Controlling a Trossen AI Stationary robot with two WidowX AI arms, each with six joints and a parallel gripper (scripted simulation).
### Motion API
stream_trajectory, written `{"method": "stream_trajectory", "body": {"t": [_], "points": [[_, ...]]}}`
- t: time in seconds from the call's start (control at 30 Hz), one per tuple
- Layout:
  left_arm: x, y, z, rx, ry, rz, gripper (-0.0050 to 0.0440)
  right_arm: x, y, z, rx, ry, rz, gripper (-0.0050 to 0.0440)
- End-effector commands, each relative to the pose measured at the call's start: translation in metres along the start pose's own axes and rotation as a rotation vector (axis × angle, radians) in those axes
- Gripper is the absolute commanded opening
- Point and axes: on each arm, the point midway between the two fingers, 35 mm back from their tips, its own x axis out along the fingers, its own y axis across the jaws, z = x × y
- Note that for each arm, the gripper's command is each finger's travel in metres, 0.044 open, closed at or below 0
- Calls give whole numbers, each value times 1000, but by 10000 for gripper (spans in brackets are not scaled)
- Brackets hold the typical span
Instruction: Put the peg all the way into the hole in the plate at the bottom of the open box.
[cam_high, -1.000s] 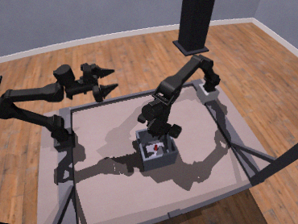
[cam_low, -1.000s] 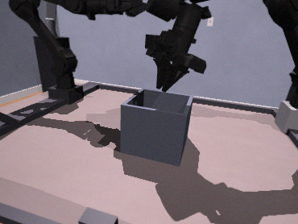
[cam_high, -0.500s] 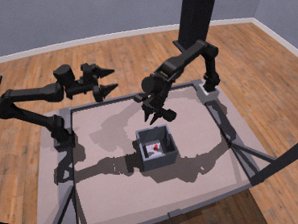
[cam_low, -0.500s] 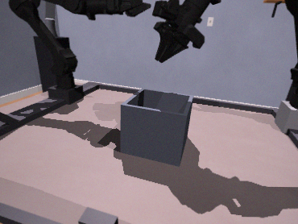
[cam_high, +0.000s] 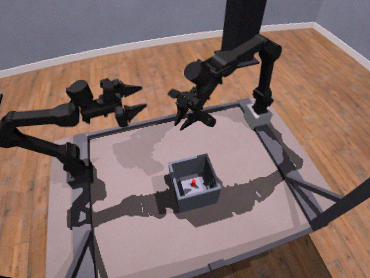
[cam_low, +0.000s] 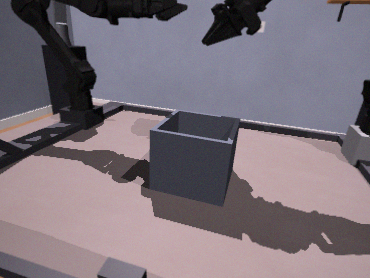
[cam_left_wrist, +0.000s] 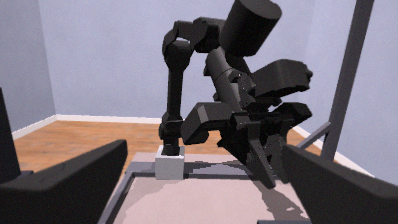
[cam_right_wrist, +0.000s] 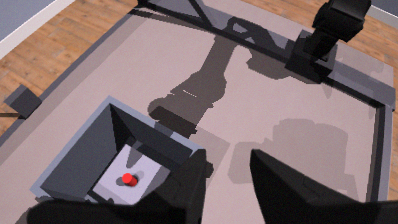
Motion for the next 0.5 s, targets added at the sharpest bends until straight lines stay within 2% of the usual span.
{"method": "stream_trajectory", "body": {"t": [0.0, 0.33, 0.4, 0.47], "points": [[-2, 0, 6, -1, -18, -1, 440, -22, -11, 7, 23, -82, -30, 116], [-2, 0, 6, 0, -18, -1, 440, -81, -49, -2, 107, -292, -148, 116], [-2, 0, 6, 0, -18, -1, 440, -81, -49, -2, 107, -292, -148, 116], [-2, 0, 6, 0, -18, -1, 440, -92, -55, -5, 121, -332, -169, 116]]}}
